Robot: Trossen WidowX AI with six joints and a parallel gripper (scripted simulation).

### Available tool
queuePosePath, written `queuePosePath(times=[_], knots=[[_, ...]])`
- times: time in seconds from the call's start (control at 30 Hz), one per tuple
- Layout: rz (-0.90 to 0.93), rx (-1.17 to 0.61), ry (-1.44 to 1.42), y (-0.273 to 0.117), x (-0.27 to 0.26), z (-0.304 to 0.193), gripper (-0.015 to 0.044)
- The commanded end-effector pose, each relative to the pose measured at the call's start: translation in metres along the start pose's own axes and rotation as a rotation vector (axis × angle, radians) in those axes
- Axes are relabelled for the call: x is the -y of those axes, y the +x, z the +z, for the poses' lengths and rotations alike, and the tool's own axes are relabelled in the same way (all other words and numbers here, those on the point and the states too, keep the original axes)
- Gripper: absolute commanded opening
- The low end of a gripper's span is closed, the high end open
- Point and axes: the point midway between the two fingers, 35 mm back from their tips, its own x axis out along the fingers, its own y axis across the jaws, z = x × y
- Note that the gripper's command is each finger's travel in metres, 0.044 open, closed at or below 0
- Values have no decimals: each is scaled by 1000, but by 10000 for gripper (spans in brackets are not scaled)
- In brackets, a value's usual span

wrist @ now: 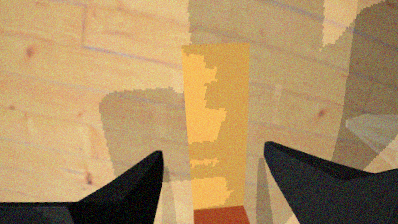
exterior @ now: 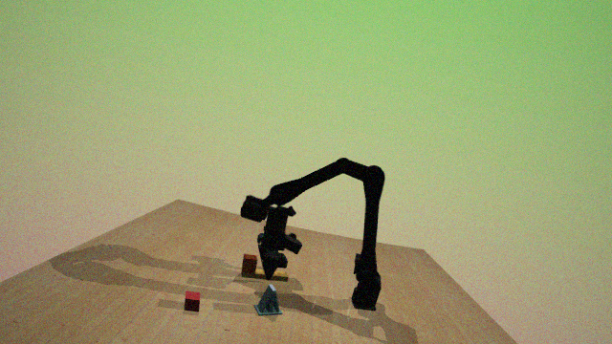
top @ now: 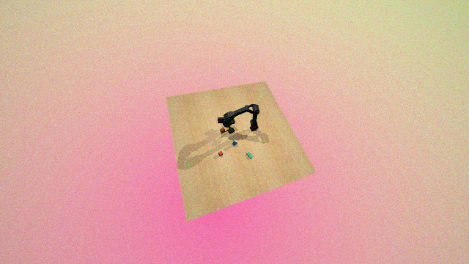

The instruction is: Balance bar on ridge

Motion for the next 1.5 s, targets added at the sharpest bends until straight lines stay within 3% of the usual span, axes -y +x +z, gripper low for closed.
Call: queuePosePath(times=[0.0, 0.3, 0.5, 0.77, 0.9, 1.47], knots=[[-5, 3, 6, 2, 1, 1, 315], [-5, 3, 6, 2, 1, 1, 315], [-2, 4, 0, 2, 1, 1, 157], [-2, 4, 0, 2, 1, 1, 104], [-2, 3, 0, -4, 0, 0, 0], [-3, 3, 3, -47, -3, -5, 0]])
